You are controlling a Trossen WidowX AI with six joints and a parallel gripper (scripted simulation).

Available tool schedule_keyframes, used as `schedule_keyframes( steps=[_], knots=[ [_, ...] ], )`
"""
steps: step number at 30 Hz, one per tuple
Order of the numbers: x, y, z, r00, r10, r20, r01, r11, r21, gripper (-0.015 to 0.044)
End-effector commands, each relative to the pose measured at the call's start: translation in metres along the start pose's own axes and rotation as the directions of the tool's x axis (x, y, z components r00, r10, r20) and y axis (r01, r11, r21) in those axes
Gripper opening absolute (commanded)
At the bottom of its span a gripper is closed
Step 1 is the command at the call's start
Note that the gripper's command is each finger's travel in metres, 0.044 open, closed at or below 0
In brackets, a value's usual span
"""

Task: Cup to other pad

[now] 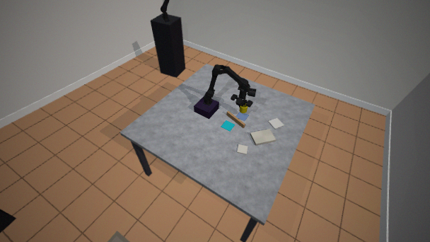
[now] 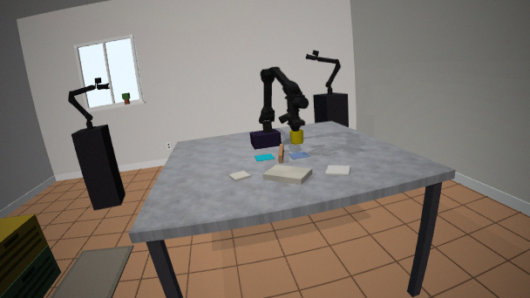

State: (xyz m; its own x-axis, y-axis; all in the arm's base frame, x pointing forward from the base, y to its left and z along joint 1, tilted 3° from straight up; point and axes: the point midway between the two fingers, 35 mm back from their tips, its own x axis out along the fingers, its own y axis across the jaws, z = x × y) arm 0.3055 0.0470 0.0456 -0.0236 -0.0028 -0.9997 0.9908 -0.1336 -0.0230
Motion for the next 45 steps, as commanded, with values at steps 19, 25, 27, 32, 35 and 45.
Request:
schedule_keyframes(
  steps=[19,25,27,32,35,45],
  knots=[
    [0.000,-0.002,0.008,1.000,0.000,0.000,0.000,1.000,0.000,0.0000],
    [0.000,-0.006,0.023,1.000,0.000,0.000,0.000,1.000,0.001,0.0000],
    [-0.001,-0.007,0.027,1.000,0.000,0.000,0.000,1.000,0.001,0.0000],
    [-0.001,-0.010,0.039,1.000,0.000,0.001,0.000,1.000,0.001,0.0000],
    [-0.001,-0.012,0.046,1.000,0.000,0.002,0.000,1.000,0.001,0.0000],
    [-0.003,-0.018,0.067,1.000,0.000,0.004,0.000,1.000,0.002,0.0000]
  ],
)
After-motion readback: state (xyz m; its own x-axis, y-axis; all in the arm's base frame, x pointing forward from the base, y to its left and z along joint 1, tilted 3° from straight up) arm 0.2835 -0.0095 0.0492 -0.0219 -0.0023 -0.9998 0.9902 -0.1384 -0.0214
